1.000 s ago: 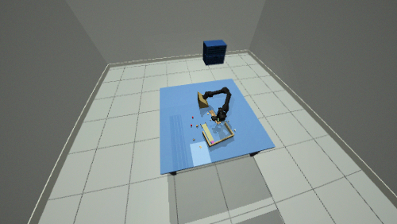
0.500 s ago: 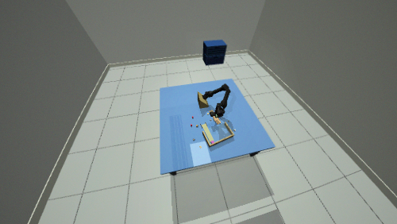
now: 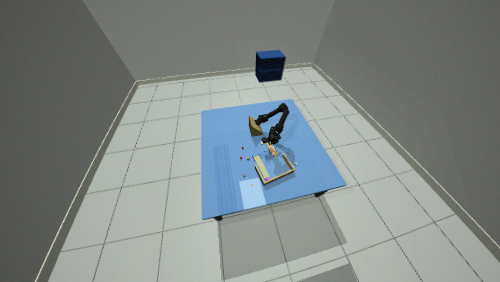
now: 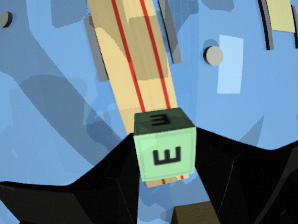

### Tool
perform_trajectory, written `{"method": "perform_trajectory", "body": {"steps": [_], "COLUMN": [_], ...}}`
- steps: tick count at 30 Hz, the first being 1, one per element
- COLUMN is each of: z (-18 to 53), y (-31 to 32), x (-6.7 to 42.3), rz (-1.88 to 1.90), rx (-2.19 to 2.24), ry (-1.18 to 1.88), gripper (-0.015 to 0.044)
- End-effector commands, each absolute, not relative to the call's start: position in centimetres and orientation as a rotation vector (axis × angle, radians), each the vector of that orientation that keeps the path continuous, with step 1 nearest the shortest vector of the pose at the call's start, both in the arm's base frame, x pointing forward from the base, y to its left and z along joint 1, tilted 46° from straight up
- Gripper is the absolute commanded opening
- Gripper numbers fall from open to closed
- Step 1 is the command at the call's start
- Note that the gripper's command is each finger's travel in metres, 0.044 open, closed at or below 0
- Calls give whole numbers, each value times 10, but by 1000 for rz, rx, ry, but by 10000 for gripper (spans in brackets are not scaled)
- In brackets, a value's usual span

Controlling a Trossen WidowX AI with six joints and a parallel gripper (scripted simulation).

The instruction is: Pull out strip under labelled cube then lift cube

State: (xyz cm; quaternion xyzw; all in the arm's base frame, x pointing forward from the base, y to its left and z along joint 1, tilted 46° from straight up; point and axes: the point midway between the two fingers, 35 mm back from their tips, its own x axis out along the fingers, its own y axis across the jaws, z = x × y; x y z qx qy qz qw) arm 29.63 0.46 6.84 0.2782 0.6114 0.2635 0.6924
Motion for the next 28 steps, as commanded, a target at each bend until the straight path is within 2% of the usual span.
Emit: {"method": "perform_trajectory", "body": {"steps": [1, 28], "z": [80, 90], "y": [-8, -18], "x": [294, 292], "rz": [583, 584], "rx": [614, 614], "ry": [1359, 1359], "gripper": [0, 0]}}
